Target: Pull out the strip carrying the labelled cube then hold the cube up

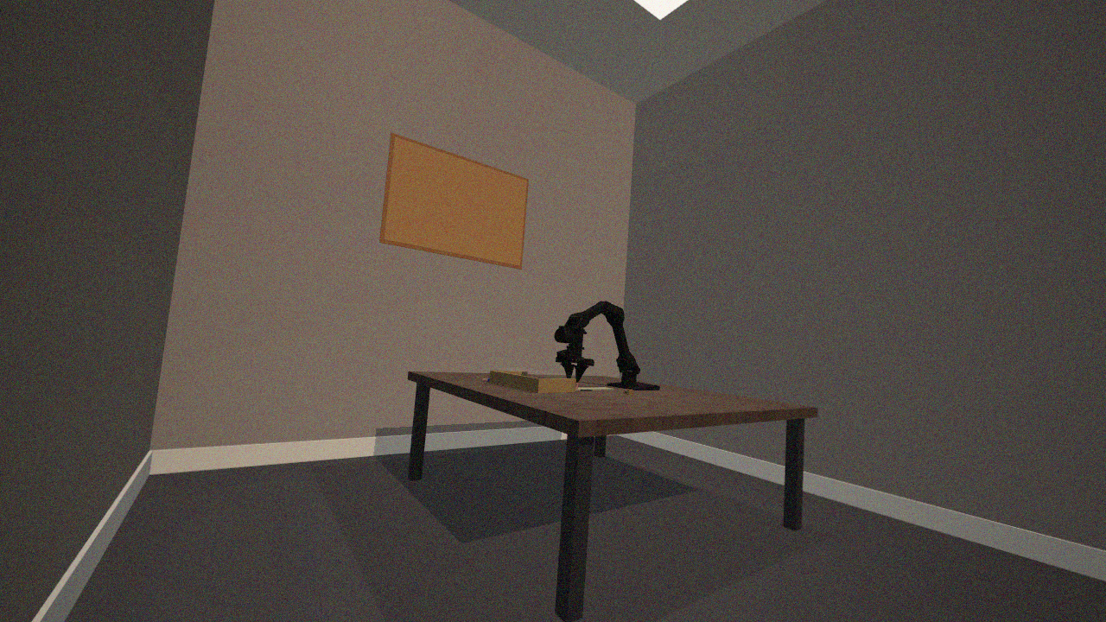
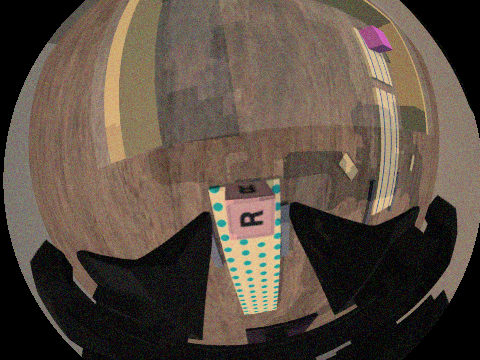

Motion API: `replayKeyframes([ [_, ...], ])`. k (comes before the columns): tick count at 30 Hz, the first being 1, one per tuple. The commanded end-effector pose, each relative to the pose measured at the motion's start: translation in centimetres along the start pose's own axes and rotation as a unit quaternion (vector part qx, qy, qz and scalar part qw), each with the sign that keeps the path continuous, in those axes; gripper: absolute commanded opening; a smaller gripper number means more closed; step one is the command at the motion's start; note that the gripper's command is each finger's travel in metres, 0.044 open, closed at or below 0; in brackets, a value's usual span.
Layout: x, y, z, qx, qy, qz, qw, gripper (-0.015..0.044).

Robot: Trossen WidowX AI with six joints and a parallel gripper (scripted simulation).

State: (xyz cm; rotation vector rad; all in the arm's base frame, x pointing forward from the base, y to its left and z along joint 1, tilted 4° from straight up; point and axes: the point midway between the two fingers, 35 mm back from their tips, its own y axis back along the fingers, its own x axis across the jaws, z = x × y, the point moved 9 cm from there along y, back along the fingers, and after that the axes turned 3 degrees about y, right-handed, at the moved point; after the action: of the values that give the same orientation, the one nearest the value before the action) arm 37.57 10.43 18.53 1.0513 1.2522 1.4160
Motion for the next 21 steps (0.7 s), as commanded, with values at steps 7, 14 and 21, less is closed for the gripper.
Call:
replayKeyframes([
  [7, 0.0, -1.8, -0.2, 0.004, 0.002, 0.002, 1.0, 0.025],
  [14, 0.0, -2.3, -0.2, 0.004, 0.002, 0.002, 1.0, 0.025],
  [21, 0.0, -2.1, -0.1, 0.002, 0.0, 0.0, 1.0, 0.0145],
])
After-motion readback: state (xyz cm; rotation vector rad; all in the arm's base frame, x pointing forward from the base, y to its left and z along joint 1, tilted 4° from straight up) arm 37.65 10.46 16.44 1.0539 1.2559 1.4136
